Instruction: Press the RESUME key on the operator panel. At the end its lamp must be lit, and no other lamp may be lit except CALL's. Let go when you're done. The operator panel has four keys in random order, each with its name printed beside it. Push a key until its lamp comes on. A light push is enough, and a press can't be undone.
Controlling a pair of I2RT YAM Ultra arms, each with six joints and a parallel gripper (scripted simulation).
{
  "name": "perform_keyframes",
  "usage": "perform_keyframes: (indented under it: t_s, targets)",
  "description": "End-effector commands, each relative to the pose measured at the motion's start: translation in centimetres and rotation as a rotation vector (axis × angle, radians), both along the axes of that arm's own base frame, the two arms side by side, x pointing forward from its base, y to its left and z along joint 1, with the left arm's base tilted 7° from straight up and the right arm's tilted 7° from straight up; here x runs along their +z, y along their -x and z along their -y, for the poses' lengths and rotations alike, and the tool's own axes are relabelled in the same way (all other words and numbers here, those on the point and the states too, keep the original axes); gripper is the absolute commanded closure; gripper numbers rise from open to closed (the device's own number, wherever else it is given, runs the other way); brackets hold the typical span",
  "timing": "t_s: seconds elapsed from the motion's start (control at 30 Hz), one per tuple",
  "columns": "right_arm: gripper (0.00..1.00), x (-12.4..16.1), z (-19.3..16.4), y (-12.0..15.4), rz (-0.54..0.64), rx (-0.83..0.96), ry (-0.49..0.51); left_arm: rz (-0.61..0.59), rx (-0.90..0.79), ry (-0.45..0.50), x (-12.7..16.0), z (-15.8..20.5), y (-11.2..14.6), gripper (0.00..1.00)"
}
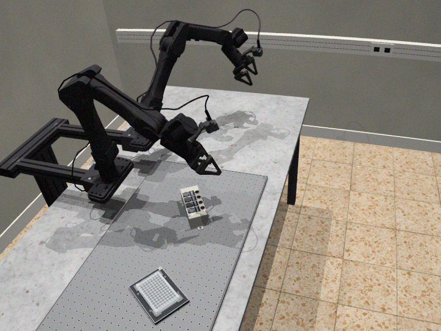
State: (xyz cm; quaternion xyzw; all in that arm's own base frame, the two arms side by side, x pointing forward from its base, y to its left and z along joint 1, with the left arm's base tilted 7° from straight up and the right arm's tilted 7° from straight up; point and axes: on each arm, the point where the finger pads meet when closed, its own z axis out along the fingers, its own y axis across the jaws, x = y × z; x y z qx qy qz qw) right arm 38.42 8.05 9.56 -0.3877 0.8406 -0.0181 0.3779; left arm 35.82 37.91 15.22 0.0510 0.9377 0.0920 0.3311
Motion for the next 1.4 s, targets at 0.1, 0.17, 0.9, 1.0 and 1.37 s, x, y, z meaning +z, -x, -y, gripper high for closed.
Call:
perform_keyframes:
  t_s: [0.1,0.17,0.9,1.0,1.37]
  targets:
    - [0.0,-2.4,1.2,4.0,-0.041,-0.229,-0.017,0.041,-0.085,0.088,6.9,11.6,0.3,0.0]
    - [0.0,-3.8,1.5,5.6,-0.074,-0.279,-0.019,0.054,-0.124,0.094,8.5,15.0,0.6,0.0]
    - [0.0,-10.3,2.8,13.0,-0.229,-0.449,0.005,0.14,-0.532,0.254,12.5,43.2,18.2,0.0]
    - [0.0,-10.4,2.8,13.1,-0.231,-0.451,0.006,0.148,-0.574,0.269,11.7,44.6,20.5,0.0]
    - [0.0,-10.7,2.8,13.4,-0.237,-0.453,0.009,0.165,-0.731,0.324,6.8,48.1,28.9,0.0]
